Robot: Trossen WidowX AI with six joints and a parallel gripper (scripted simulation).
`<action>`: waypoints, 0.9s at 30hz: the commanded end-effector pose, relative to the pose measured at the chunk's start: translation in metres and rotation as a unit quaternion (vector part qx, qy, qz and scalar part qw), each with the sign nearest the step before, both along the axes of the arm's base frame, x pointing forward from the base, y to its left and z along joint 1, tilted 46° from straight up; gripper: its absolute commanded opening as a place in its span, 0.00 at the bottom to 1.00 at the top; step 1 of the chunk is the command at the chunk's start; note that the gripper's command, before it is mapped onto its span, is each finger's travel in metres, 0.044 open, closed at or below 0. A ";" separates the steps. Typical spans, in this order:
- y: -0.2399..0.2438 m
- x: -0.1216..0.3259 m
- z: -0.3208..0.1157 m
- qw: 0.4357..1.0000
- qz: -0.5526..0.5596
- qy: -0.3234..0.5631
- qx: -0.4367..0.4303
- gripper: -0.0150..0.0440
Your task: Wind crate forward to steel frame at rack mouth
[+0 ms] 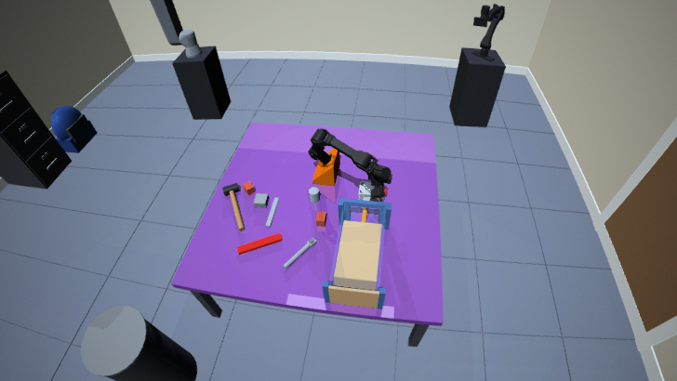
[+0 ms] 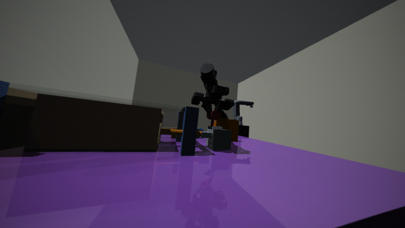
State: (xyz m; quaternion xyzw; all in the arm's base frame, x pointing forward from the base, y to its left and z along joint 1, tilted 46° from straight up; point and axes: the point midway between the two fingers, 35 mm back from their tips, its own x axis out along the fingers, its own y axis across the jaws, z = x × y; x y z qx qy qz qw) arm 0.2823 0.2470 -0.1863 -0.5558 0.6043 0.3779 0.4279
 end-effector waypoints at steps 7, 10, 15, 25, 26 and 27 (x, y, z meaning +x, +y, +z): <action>0.013 -0.021 -0.010 1.000 0.009 0.026 0.014 0.25; 0.013 -0.021 -0.010 1.000 0.009 0.026 0.014 0.25; 0.013 -0.021 -0.010 1.000 0.009 0.026 0.014 0.25; 0.014 -0.023 -0.010 1.000 0.009 0.026 0.014 0.25; 0.014 -0.023 -0.010 1.000 0.009 0.026 0.014 0.25; 0.015 -0.024 -0.011 1.000 0.009 0.026 0.014 0.25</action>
